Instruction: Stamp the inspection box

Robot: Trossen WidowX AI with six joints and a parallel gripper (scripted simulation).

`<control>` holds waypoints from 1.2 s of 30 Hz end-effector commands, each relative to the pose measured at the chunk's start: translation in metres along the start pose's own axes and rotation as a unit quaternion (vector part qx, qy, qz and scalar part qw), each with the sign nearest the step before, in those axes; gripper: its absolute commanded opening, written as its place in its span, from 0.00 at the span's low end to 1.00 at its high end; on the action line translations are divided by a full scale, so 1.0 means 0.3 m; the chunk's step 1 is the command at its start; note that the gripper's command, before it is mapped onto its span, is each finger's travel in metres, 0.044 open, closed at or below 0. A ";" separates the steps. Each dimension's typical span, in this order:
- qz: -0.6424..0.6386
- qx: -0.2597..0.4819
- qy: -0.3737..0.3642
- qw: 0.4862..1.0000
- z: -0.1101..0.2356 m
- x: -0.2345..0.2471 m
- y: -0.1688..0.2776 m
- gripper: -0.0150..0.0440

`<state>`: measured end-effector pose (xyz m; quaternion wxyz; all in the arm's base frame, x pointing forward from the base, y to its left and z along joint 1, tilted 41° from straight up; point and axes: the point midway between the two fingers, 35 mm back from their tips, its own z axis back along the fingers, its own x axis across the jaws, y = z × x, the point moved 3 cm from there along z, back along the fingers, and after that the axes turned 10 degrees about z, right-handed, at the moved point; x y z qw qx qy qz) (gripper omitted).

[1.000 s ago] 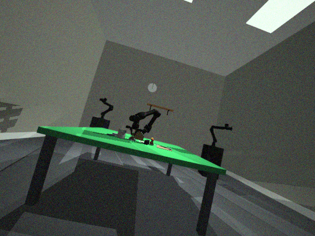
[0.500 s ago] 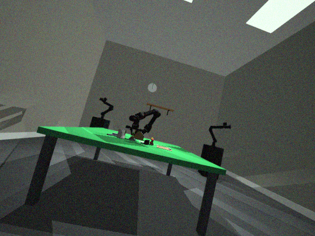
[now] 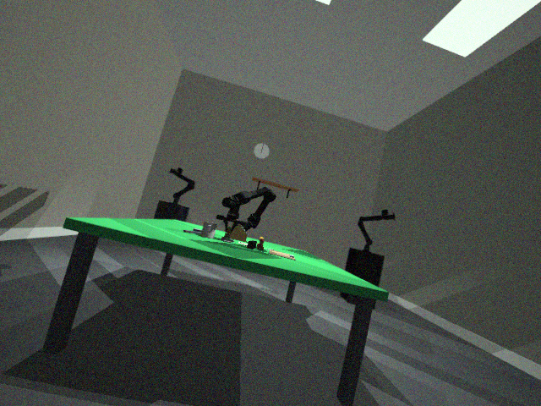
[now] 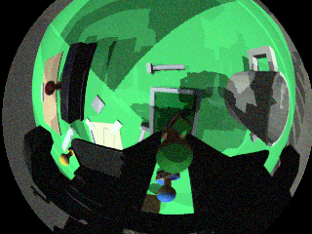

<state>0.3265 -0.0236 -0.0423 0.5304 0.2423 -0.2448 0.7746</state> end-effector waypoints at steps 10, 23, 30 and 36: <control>0.002 -0.001 0.003 1.000 0.068 -0.006 -0.002 0.25; 0.002 0.000 0.003 1.000 0.139 -0.006 0.000 0.25; 0.004 0.000 0.003 1.000 0.163 -0.002 0.001 0.25; 0.045 0.000 0.003 0.999 0.170 0.082 0.009 0.25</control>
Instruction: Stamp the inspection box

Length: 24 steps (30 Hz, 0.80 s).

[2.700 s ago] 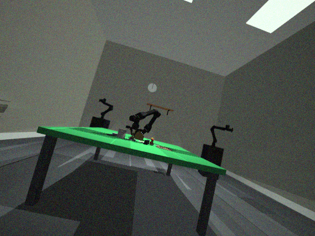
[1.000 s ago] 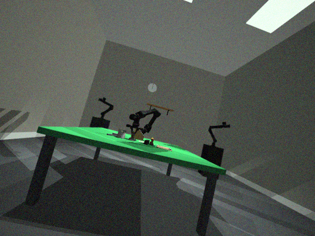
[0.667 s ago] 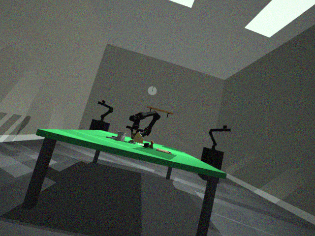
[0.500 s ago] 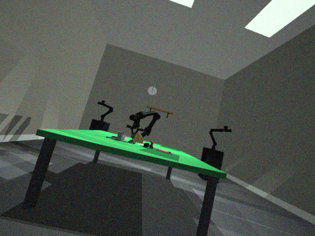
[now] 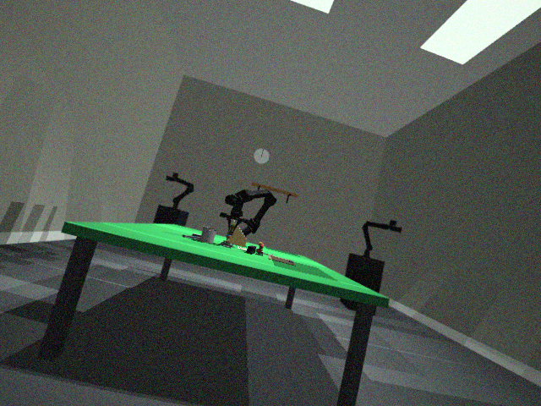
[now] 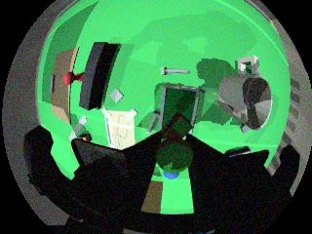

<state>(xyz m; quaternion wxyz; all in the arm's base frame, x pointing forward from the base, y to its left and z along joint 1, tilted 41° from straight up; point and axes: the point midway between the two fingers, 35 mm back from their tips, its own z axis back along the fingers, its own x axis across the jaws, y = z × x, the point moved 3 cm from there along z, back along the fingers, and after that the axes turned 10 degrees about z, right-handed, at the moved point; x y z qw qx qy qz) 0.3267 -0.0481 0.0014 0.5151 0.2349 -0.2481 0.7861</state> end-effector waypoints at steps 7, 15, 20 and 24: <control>0.079 -0.001 0.000 0.997 0.010 0.155 0.015 0.25; 0.142 -0.001 -0.002 0.990 0.006 0.273 0.048 0.25; 0.175 -0.002 -0.003 0.985 0.000 0.333 0.071 0.25; 0.176 -0.002 -0.003 0.984 0.000 0.336 0.072 0.25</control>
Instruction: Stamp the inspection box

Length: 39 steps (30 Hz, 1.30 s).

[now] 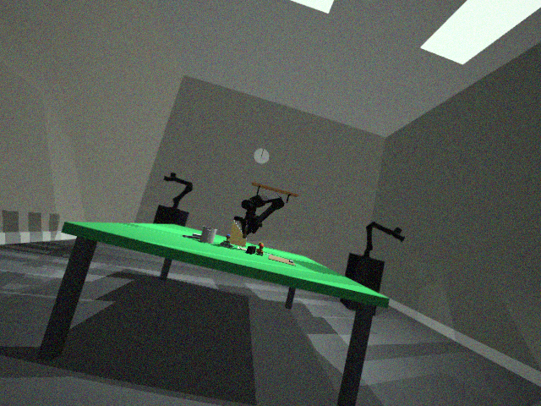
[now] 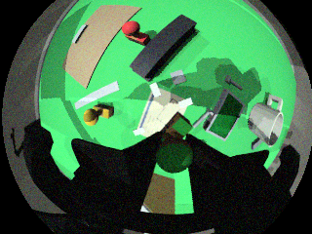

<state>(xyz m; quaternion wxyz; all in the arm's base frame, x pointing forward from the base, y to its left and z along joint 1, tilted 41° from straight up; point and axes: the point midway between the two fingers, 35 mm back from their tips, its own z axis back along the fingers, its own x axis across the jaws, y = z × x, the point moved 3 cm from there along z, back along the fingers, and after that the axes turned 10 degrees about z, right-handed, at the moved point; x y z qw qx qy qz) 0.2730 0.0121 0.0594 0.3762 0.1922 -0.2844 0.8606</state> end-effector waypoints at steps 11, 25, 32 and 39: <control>0.010 -0.003 0.001 1.000 -0.024 0.010 -0.001 0.25; 0.009 -0.003 0.001 1.000 -0.056 0.009 -0.003 0.25; 0.009 -0.004 0.002 1.000 -0.071 0.008 -0.004 0.25; 0.009 -0.004 0.002 1.000 -0.087 0.008 -0.004 0.25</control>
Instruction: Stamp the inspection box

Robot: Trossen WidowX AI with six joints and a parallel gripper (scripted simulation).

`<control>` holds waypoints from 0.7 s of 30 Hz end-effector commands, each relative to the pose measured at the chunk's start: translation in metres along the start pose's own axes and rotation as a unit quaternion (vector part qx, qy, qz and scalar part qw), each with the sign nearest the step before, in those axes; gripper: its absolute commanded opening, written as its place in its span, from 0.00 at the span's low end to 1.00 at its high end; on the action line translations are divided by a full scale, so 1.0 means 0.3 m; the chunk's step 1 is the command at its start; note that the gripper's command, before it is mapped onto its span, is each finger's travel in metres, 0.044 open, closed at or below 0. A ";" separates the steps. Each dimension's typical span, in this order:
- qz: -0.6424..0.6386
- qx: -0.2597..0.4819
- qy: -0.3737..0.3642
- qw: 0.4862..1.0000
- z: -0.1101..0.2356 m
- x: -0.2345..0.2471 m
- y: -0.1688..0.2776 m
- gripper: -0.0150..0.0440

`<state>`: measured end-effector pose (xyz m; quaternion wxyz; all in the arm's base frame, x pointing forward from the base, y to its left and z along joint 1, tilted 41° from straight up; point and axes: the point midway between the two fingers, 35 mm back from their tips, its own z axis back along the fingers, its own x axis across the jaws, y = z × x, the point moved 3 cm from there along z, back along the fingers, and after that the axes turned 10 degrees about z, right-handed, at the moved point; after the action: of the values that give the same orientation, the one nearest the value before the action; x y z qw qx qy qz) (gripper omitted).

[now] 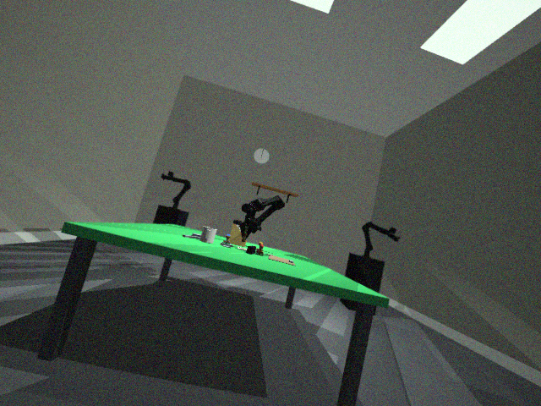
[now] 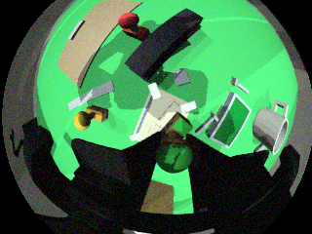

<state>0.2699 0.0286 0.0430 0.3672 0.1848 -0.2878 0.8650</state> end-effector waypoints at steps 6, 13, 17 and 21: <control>-0.003 -0.002 -0.001 1.000 -0.022 0.001 0.000 0.25; -0.004 -0.002 -0.001 1.000 -0.038 0.002 0.000 0.25; -0.004 -0.003 -0.001 1.000 -0.047 0.002 0.000 0.25; -0.004 -0.003 -0.001 1.000 -0.056 0.003 0.000 0.25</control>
<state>0.2683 0.0377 0.0324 0.3680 0.1839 -0.2887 0.8646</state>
